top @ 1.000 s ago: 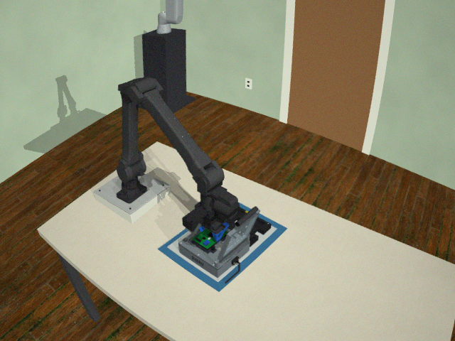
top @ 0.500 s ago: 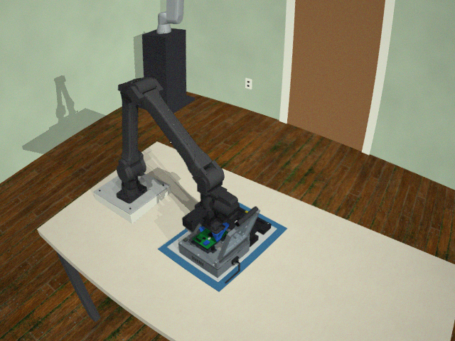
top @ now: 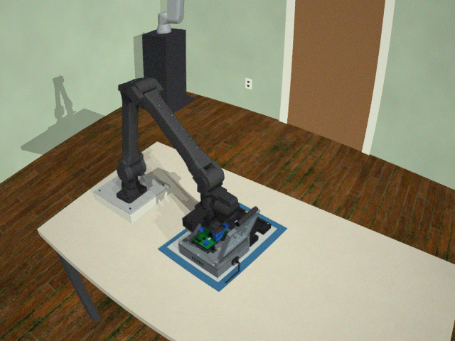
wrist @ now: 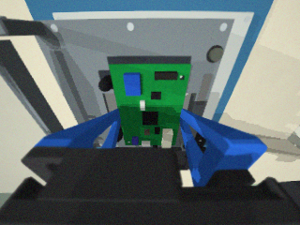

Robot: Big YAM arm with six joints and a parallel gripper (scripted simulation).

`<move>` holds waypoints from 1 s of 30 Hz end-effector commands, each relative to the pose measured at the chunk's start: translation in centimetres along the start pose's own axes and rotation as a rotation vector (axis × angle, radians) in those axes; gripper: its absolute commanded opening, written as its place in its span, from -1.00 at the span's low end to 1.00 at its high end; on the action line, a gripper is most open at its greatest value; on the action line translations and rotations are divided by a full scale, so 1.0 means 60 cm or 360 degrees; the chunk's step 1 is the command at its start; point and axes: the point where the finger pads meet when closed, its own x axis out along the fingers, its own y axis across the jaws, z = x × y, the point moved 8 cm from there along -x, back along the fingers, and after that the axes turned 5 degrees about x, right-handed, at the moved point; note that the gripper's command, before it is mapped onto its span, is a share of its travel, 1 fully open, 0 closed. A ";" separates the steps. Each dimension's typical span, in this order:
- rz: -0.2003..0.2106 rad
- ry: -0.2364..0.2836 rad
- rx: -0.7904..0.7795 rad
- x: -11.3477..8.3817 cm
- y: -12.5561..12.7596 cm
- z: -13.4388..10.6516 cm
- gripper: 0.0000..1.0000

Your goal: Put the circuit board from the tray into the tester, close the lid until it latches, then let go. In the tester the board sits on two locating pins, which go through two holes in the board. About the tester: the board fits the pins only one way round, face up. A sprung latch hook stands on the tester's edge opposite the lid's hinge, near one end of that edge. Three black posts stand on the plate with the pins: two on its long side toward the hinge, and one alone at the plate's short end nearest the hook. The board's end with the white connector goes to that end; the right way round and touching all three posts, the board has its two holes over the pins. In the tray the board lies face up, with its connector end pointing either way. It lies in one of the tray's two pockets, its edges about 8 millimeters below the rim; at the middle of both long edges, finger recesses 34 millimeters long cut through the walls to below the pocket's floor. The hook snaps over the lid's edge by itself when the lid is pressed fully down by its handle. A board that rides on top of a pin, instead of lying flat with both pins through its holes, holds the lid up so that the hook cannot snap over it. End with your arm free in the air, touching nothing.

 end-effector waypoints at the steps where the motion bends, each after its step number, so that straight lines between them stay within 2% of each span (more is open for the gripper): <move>1: 0.0083 0.0003 -0.0008 -0.023 0.025 -0.010 0.45; 30: 0.0090 0.0004 -0.0009 -0.023 0.029 -0.011 0.45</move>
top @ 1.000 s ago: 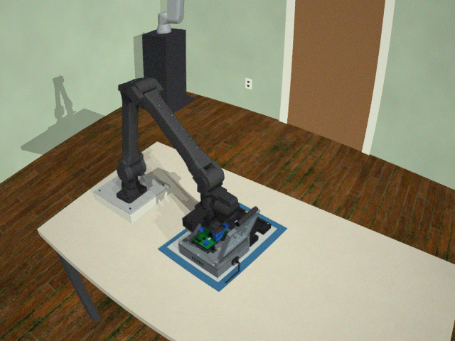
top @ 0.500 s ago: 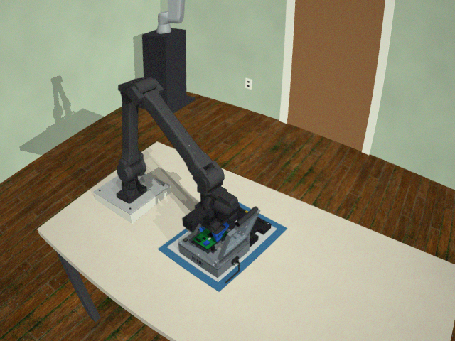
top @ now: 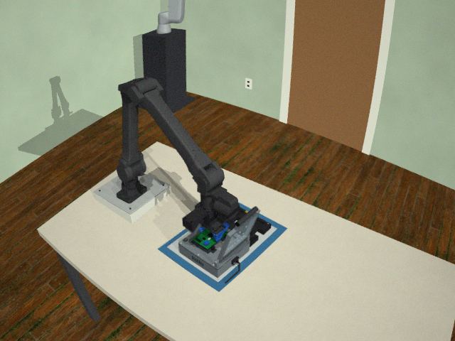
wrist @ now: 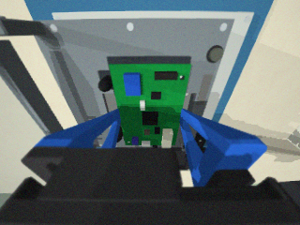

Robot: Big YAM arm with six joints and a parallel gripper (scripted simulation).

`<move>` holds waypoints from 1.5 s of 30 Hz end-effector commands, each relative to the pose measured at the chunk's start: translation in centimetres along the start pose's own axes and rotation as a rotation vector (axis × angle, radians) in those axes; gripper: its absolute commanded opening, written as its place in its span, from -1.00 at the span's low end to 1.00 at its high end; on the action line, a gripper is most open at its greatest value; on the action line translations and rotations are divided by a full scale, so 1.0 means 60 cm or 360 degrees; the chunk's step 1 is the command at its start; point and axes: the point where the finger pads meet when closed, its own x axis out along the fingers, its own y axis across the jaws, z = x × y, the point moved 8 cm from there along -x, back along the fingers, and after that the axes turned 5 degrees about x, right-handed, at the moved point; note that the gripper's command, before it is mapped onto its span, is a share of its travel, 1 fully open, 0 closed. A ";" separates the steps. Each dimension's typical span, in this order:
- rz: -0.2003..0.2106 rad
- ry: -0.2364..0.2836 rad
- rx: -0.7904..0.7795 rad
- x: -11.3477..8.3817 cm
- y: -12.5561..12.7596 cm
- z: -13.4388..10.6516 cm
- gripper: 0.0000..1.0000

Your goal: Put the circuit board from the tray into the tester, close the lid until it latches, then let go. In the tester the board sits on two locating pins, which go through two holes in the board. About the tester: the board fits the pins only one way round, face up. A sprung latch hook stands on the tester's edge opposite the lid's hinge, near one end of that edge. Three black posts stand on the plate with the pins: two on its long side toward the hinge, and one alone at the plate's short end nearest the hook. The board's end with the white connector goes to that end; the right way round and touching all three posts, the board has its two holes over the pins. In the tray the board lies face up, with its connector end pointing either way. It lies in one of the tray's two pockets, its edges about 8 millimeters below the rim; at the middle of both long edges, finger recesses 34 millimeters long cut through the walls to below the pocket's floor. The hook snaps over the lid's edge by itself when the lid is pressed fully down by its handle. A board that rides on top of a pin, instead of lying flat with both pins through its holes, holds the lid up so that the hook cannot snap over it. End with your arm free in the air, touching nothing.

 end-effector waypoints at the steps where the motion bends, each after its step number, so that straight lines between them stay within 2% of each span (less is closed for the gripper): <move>1: 0.0092 0.0004 -0.0009 -0.024 0.029 -0.011 0.45; 45: 0.0100 0.0005 -0.0010 -0.025 0.036 -0.012 0.45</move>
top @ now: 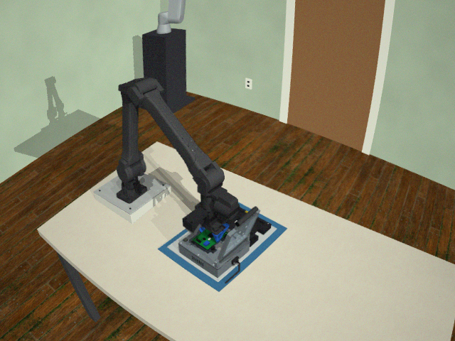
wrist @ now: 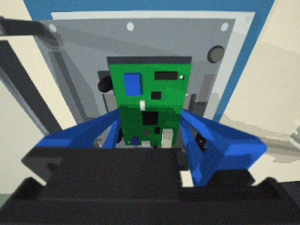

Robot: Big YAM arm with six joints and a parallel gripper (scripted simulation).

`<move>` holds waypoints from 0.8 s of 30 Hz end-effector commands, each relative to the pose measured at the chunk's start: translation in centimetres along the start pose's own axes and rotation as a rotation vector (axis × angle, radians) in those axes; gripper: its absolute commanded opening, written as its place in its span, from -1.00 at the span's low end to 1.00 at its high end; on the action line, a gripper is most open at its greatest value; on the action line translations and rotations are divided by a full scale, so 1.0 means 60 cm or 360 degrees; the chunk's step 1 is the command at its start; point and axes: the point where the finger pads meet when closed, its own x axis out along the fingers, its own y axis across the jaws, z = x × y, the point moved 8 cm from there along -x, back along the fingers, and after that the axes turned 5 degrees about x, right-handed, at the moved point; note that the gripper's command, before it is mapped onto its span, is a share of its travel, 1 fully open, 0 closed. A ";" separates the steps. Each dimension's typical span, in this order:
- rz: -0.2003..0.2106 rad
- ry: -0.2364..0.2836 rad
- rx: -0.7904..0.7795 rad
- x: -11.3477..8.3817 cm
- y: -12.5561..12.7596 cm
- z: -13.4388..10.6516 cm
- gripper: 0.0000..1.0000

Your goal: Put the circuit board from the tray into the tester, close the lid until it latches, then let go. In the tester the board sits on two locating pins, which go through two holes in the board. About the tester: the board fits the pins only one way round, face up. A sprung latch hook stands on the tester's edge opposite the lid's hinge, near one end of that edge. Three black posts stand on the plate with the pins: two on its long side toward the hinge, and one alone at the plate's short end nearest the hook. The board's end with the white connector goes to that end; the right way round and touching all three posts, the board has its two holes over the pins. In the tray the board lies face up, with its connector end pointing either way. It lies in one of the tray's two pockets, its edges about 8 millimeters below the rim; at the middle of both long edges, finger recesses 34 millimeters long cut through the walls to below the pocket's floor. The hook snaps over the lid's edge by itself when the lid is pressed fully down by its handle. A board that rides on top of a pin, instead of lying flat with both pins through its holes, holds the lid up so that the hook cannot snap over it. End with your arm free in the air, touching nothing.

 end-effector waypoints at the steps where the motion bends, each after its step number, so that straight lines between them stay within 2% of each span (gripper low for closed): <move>1: 0.0103 0.0005 -0.0010 -0.027 0.036 -0.012 0.45; 24: 0.0107 0.0005 -0.0010 -0.030 0.038 -0.012 0.45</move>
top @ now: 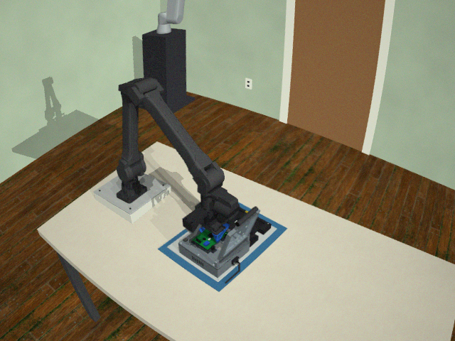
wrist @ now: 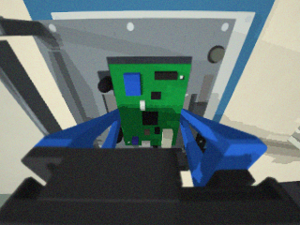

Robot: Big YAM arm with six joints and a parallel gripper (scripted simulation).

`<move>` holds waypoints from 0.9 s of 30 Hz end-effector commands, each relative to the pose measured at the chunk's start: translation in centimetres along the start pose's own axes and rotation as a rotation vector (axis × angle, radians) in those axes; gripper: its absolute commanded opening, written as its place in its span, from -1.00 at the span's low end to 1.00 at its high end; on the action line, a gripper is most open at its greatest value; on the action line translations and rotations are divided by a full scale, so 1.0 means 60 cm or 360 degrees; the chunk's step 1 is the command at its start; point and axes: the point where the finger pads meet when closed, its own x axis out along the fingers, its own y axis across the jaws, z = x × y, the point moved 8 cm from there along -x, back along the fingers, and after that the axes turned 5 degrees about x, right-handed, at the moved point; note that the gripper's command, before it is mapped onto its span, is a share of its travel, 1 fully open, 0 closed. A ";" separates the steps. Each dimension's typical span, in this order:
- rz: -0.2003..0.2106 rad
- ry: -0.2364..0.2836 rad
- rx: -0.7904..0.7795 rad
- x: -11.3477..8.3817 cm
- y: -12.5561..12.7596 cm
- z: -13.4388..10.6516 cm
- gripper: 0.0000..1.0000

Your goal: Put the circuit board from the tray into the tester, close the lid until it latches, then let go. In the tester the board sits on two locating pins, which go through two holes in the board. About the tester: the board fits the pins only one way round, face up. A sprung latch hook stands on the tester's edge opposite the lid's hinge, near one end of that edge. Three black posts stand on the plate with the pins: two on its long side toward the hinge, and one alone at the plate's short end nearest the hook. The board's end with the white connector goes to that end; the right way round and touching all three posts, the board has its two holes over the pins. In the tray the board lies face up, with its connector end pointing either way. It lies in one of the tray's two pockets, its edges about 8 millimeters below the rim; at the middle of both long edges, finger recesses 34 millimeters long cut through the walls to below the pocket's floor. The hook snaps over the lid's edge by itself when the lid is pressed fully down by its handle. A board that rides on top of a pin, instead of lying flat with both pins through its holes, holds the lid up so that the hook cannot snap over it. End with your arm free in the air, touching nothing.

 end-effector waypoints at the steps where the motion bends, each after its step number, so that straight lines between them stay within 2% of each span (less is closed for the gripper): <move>1: 0.0107 0.0005 -0.0011 -0.031 0.038 -0.012 0.45; 27: 0.0107 0.0005 -0.0011 -0.031 0.038 -0.013 0.45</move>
